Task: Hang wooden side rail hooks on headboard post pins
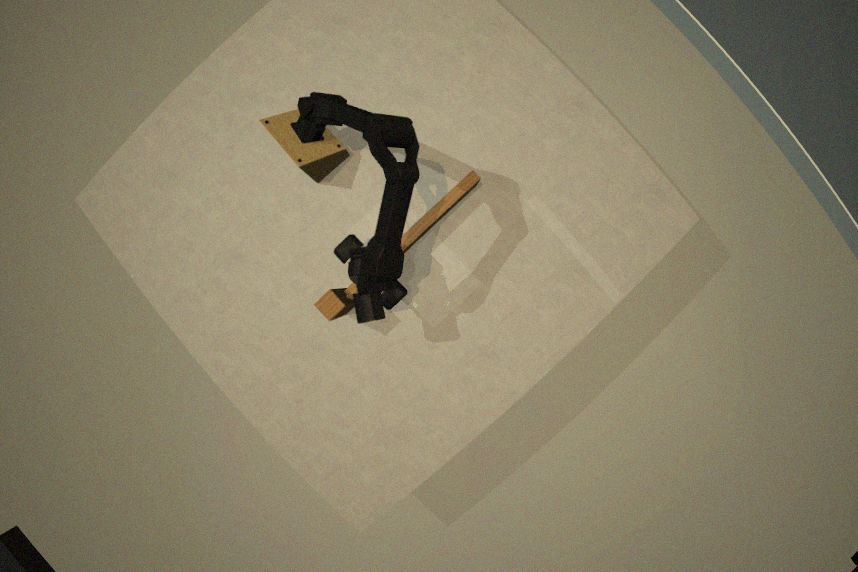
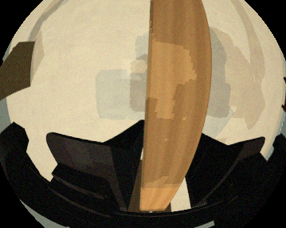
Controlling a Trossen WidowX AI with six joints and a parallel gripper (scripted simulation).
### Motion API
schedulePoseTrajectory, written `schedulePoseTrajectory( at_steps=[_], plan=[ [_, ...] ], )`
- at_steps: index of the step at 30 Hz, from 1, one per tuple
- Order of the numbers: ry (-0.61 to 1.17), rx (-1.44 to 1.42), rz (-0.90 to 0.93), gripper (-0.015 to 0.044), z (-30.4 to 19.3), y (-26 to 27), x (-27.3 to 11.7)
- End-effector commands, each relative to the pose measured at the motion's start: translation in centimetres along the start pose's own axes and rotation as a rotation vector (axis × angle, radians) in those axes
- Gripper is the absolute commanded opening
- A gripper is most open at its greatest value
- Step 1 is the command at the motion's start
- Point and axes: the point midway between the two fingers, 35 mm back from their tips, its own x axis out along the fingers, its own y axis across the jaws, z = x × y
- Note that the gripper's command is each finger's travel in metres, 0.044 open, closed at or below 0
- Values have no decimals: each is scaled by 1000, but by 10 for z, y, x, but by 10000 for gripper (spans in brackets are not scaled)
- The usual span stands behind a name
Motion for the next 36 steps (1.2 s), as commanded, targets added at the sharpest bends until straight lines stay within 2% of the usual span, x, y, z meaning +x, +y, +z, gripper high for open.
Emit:
schedulePoseTrajectory(
  at_steps=[1,36],
  plan=[
    [9,1,-4,0,-3,-1,-1],
    [9,1,-4,0,-3,-1,5]
  ],
)
